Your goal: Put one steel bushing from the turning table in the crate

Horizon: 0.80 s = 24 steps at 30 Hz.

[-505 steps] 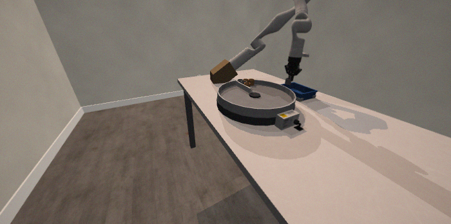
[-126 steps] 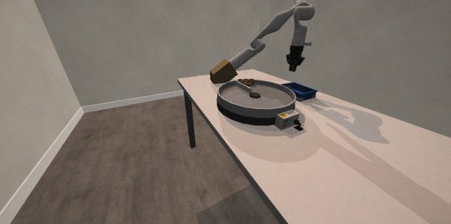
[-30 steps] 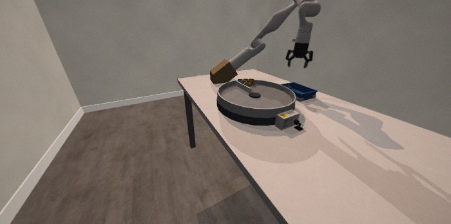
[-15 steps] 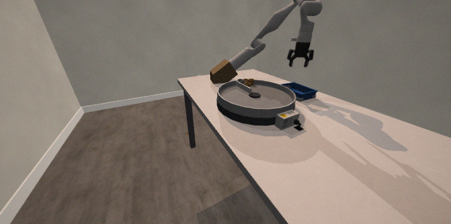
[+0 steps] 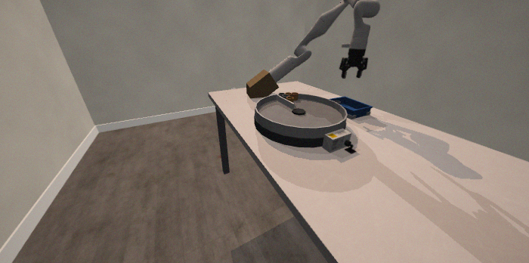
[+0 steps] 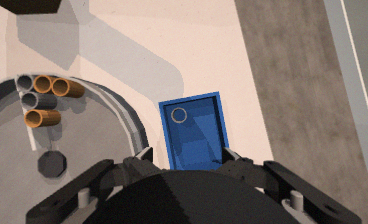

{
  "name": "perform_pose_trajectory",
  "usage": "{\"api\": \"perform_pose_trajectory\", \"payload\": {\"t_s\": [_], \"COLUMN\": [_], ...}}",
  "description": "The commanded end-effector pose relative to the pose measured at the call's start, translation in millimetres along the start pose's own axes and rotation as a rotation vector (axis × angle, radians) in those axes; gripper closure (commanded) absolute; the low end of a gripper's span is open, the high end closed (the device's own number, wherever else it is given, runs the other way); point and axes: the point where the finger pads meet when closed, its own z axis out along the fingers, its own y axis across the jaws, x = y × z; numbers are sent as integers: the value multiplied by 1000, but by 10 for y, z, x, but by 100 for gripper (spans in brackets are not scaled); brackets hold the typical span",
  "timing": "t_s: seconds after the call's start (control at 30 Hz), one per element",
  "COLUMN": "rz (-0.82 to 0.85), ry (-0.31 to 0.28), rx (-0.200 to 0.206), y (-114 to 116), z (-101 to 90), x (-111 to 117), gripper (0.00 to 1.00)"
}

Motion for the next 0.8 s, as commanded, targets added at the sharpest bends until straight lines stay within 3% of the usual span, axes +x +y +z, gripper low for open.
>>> {"api": "perform_pose_trajectory", "payload": {"t_s": [0.0,0.27,0.43,0.77], "rz": [4,4,-240,-240], "ry": [-4,-4,-5,-5], "rx": [-4,-4,-3,-3], "y": [-19,-19,8,8], "z": [-20,-20,-64,-64], "x": [-16,-16,-72,-72], "gripper": [0,0,0,0]}}
